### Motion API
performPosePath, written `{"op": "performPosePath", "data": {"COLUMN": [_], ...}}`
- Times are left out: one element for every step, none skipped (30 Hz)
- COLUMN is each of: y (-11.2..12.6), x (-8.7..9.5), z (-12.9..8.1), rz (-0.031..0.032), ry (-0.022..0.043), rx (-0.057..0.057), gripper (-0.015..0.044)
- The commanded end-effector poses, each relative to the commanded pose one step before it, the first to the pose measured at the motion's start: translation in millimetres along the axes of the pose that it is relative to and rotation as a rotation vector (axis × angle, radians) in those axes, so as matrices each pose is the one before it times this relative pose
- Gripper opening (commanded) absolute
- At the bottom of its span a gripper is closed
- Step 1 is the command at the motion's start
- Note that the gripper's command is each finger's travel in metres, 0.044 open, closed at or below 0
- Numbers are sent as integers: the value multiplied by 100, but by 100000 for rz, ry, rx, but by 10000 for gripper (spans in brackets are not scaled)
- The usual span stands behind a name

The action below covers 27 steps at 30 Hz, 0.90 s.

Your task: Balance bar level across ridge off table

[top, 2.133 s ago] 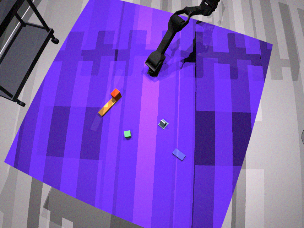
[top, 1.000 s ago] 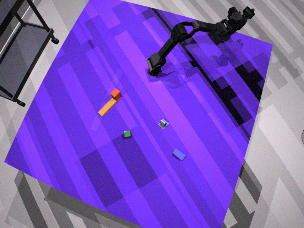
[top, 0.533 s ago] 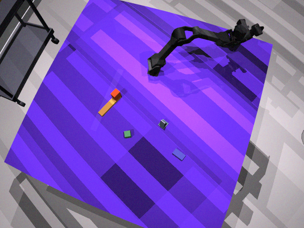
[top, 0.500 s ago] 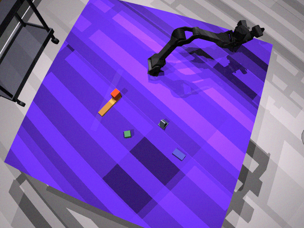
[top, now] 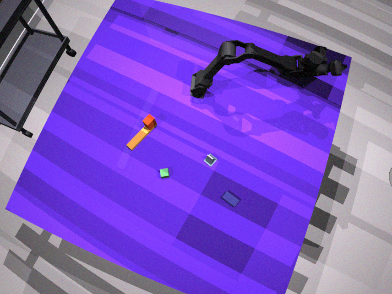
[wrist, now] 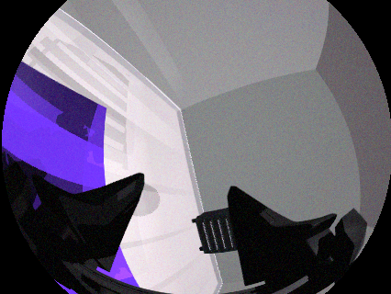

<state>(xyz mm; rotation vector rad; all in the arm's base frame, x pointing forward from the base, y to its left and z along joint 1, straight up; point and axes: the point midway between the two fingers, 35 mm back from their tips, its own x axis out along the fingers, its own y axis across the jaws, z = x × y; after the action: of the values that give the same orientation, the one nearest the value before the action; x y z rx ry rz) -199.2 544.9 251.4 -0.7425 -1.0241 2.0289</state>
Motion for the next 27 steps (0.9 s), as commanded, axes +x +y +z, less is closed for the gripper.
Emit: {"op": "performPosePath", "data": {"y": [-1792, -319, -325, -330, -432, -484, -482, -479, -477, -454, -311, -314, -306, -288, -237, -264, -265, -266, -278, -336, -340, -348, -352, -356, -303, -311, -309], "x": [-1658, -254, -253, -251, -279, -314, -313, -312, -311, -297, -207, -206, -199, -186, -275, -307, -308, -309, -299, -240, -239, -221, -217, -215, -302, -315, -315], "z": [-3465, -763, -760, -757, -578, -651, -651, -651, -652, -654, -669, -667, -657, -639, -637, -704, -700, -696, -697, -720, -717, -704, -700, -696, -634, -655, -653], "rz": [-2069, -246, -261, -275, -915, -1028, -1024, -1021, -1018, -921, -273, -280, -254, -200, -75, -92, -101, -110, -140, -259, -269, -296, -309, -319, -233, -243, -245], "ry": [8868, 1825, 1819, 1814, 1060, 1197, 1200, 1203, 1206, 1248, 1522, 1518, 1505, 1486, 1144, 1264, 1258, 1253, 1308, 1633, 1627, 1654, 1654, 1650, 1156, 1193, 1187], "rx": [6157, 1336, 1345, 1354, 55, 60, 58, 56, 54, 163, 926, 933, 961, 1006, 987, 1107, 1119, 1131, 1158, 1250, 1261, 1261, 1268, 1276, 656, 690, 701], "gripper": [315, 315, 315, 315, 315, 315, 315, 315, 315, 315, 315, 315, 315, 315, 315, 315, 315, 315, 315, 315, 315, 315, 315, 315, 315, 315, 315]}}
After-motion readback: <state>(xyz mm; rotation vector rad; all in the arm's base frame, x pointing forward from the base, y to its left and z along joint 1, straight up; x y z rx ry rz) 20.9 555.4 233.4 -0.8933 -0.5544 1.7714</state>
